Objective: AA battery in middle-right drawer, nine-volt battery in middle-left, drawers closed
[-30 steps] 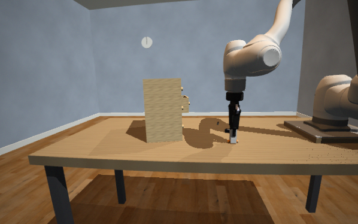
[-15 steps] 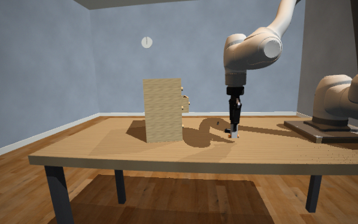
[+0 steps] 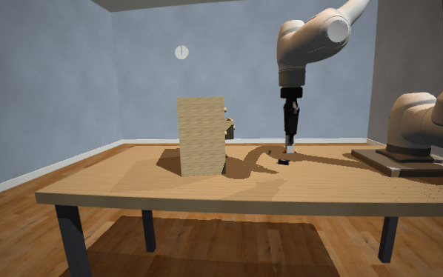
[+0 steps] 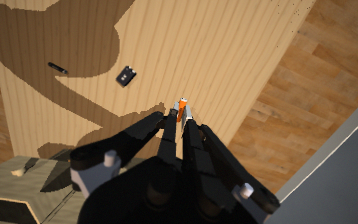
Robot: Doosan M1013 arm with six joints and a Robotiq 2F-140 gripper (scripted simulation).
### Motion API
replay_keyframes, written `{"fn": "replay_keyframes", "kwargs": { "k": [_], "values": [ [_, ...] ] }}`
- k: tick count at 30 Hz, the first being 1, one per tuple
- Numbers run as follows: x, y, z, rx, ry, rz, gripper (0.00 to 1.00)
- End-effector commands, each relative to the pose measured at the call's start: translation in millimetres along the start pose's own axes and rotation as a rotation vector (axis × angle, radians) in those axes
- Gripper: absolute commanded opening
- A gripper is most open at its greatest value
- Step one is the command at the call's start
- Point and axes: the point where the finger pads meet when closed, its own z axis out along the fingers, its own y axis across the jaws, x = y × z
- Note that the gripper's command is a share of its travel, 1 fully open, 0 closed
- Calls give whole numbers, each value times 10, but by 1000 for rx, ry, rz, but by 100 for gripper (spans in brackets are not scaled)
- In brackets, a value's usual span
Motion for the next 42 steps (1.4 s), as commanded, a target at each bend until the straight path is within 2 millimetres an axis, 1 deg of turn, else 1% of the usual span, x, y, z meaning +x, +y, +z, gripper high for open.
{"fn": "replay_keyframes", "kwargs": {
  "k": [1, 8, 12, 14, 17, 18, 19, 21, 23, 24, 25, 26, 27, 28, 29, 30, 31, 32, 33, 34, 35, 36, 38, 39, 40, 41, 42],
  "values": [
    [-7, 7, -51, -3, -2, -2, 6],
    [-16, -7, -51, -3, -2, 16, 6],
    [-65, -94, -52, -3, -2, 123, 6],
    [-111, -178, -53, -3, -1, 225, 6],
    [-203, -359, -55, -3, -1, 439, 6],
    [-203, -359, -55, -3, -1, 439, 6],
    [-238, -433, -55, -3, -1, 526, 6],
    [-238, -433, -55, -3, -1, 526, 6],
    [-314, -604, -56, -4, -1, 711, 6],
    [-314, -604, -56, -3, -1, 722, 6],
    [-354, -698, -57, -4, -1, 813, 6],
    [-354, -698, -57, -4, 0, 828, 6],
    [-393, -799, -57, -5, 0, 914, 6],
    [-393, -799, -57, -4, 0, 940, 6],
    [-433, -904, -57, -6, 0, 1018, 6],
    [-433, -904, -57, -4, 0, 1056, 6],
    [-471, -1014, -57, -7, 0, 1123, 6],
    [-471, -1014, -57, -4, 0, 1175, 6],
    [-508, -1127, -57, -8, 1, 1230, 6],
    [-508, -1127, -57, -5, 1, 1284, 6],
    [-543, -1243, -57, -9, 1, 1339, 6],
    [-543, -1243, -57, -6, 1, 1392, 6],
    [-543, -1243, -57, -6, 1, 1392, 6],
    [-576, -1361, -57, -5, 1, 1532, 6],
    [-607, -1479, -56, -10, 3, 1575, 6],
    [-607, -1479, -56, -7, 2, 1630, 6],
    [-635, -1597, -56, -11, 3, 1685, 6]
  ]
}}
